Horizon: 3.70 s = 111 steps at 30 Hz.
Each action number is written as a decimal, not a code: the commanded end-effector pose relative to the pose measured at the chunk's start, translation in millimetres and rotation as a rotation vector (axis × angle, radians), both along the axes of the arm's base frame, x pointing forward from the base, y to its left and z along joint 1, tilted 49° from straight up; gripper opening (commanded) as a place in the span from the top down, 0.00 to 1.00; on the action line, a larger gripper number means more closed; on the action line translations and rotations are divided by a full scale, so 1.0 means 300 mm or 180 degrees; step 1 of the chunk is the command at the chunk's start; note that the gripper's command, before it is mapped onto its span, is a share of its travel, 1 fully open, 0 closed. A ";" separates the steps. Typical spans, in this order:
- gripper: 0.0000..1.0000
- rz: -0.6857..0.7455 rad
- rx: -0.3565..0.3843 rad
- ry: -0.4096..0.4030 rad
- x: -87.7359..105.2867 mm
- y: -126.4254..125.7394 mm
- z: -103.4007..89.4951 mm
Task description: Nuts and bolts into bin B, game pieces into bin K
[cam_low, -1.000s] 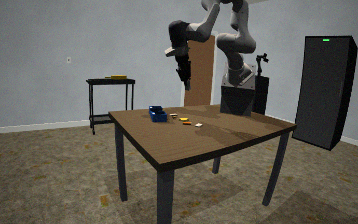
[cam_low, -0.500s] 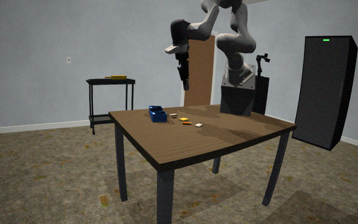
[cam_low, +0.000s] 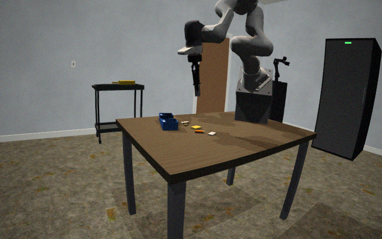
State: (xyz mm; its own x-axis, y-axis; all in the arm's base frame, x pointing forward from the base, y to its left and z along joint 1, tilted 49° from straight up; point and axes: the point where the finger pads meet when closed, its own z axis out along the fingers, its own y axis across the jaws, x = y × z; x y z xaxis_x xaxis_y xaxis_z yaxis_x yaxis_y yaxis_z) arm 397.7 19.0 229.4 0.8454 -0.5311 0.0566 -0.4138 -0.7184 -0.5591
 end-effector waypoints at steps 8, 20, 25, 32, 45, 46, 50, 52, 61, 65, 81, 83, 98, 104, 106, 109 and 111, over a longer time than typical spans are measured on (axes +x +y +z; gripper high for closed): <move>0.95 0.0633 -0.0149 -0.0589 0.013 -0.009 0.001; 0.95 0.1011 -0.0239 -0.1072 0.020 -0.013 0.002; 0.95 0.1163 -0.0292 -0.1265 0.022 -0.014 0.001; 0.95 0.1351 -0.0371 -0.1531 0.024 -0.014 -0.002; 0.95 0.1509 -0.0448 -0.1752 0.025 -0.013 -0.004; 0.95 0.1509 -0.0448 -0.1752 0.025 -0.013 -0.004; 0.95 0.1509 -0.0448 -0.1752 0.025 -0.013 -0.004; 0.95 0.1509 -0.0448 -0.1752 0.025 -0.013 -0.004; 0.95 0.1509 -0.0448 -0.1752 0.025 -0.013 -0.004; 0.95 0.1509 -0.0448 -0.1752 0.025 -0.013 -0.004; 0.95 0.1509 -0.0448 -0.1752 0.025 -0.013 -0.004; 0.95 0.1509 -0.0448 -0.1752 0.025 -0.013 -0.004; 0.95 0.1509 -0.0448 -0.1752 0.025 -0.013 -0.004; 0.95 0.1509 -0.0448 -0.1752 0.025 -0.013 -0.004; 0.95 0.1509 -0.0448 -0.1752 0.025 -0.013 -0.004; 0.95 0.1509 -0.0448 -0.1752 0.025 -0.013 -0.004; 0.95 0.1509 -0.0448 -0.1752 0.025 -0.013 -0.004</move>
